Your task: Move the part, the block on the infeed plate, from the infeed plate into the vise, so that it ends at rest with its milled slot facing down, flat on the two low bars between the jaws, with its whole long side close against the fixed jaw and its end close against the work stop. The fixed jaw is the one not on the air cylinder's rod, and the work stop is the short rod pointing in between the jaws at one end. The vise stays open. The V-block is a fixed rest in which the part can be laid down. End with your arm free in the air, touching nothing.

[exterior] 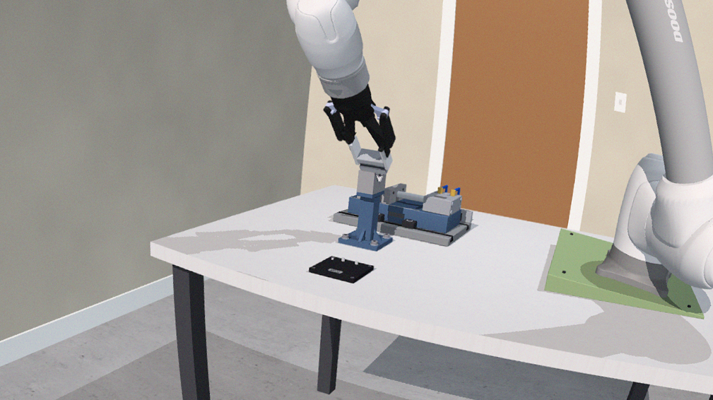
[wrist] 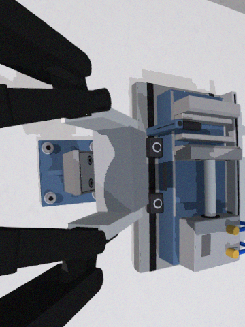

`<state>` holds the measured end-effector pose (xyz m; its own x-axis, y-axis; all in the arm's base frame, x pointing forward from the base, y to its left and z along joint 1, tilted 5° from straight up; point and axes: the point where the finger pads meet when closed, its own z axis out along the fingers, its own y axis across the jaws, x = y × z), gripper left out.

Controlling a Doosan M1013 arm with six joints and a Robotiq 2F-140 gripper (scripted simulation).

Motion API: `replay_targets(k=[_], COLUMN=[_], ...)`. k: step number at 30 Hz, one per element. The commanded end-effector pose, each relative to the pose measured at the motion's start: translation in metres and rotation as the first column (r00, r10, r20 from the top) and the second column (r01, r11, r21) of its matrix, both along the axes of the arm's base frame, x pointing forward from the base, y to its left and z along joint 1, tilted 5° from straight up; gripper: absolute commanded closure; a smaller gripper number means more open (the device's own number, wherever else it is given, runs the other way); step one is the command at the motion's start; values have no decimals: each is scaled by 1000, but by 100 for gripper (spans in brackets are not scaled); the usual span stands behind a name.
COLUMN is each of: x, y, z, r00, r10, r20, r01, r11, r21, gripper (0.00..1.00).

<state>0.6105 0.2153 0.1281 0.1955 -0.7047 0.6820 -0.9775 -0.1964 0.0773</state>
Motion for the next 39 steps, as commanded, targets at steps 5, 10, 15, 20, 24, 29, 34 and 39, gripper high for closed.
replay_targets(k=[5,10,15,20,24,29,34,39], x=[0,-1,-1,-1,-1,-2,-2,-2], y=[1,1,1,2,2,2,3,3], z=[-3,-4,-6,-8,-9,-10,-12,-14], r00=[1000,1000,1000,1000,1000,1000,1000,1000], r10=[0,0,0,0,0,0,0,0], r20=[0,0,0,0,0,0,0,0], r01=[0,0,0,0,0,0,0,0], r11=[1000,1000,1000,1000,1000,1000,1000,1000], r21=[0,0,0,0,0,0,0,0], gripper=[100,100,100,100,100,100,100,100])
